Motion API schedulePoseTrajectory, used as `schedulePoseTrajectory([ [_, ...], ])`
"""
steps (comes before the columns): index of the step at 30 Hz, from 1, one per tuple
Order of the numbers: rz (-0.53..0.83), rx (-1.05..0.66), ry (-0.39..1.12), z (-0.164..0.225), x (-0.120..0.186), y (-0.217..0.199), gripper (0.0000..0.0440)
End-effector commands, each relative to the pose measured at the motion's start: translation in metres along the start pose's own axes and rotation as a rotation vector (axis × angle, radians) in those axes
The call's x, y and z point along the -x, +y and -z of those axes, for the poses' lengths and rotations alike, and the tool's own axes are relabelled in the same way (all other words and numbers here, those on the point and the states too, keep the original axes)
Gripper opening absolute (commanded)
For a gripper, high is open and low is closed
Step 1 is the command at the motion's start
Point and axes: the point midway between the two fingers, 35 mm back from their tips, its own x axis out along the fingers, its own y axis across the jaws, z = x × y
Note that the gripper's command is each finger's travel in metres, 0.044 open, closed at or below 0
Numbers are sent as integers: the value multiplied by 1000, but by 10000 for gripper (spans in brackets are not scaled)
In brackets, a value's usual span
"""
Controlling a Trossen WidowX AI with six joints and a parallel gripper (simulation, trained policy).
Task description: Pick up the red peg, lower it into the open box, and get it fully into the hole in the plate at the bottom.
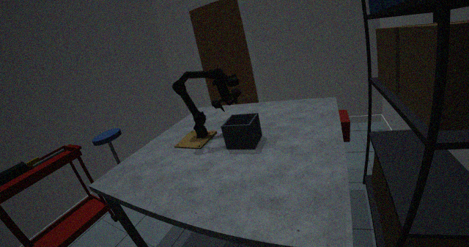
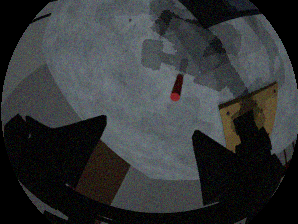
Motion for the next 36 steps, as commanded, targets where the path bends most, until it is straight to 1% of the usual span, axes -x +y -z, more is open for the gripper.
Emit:
schedulePoseTrajectory([
  [1,50,-64,-3,3,-6,-7,440],
  [12,159,-229,-39,4,-33,-25,440],
  [28,208,-385,-92,-12,-79,-43,436],
  [30,209,-394,-99,-14,-84,-44,421],
  [32,207,-398,-104,-16,-88,-44,392],
  [36,210,-404,-110,-20,-96,-43,298],
])
